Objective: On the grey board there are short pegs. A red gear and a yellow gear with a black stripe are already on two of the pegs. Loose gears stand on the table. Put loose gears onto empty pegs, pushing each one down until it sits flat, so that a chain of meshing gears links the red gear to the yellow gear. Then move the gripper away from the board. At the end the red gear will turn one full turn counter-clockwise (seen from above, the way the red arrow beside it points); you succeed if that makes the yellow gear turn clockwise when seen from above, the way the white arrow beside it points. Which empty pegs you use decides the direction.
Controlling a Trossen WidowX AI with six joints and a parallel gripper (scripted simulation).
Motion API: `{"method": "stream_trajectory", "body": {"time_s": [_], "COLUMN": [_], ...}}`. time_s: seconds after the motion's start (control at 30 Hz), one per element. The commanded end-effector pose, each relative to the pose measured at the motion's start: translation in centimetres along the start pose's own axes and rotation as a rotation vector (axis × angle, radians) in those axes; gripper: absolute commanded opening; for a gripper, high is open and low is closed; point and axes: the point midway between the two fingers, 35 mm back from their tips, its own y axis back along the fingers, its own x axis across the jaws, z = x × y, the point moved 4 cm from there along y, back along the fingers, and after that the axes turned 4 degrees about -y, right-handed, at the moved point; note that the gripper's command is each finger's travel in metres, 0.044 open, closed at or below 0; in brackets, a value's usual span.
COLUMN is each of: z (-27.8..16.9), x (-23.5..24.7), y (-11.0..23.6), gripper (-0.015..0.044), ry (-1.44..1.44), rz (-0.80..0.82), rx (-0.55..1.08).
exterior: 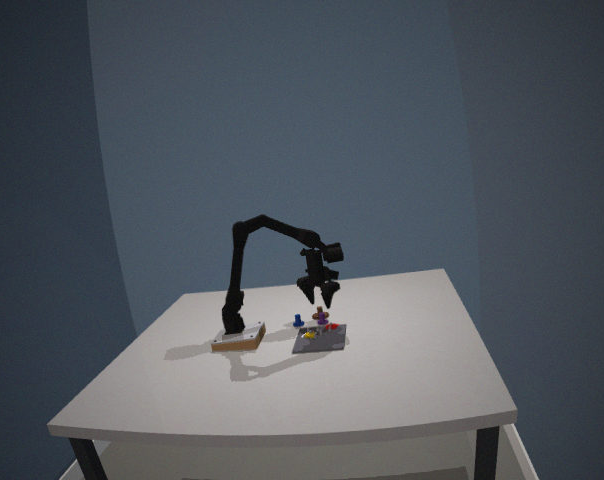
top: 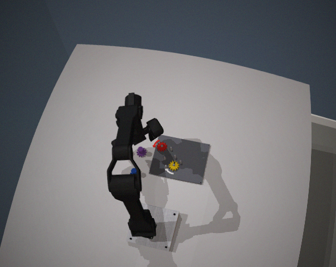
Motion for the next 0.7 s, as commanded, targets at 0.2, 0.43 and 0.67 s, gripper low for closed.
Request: {"method": "stream_trajectory", "body": {"time_s": [0.2,0.43,0.67], "z": [0.2,0.2,0.2], "x": [0.1,0.1,0.1], "y": [-1.4,-2.4,-3.5], "gripper": [0.044,0.044,0.044], "ry": [0.009,0.009,0.009], "rz": [0.004,0.004,0.004], "rx": [0.002,0.002,0.002]}}
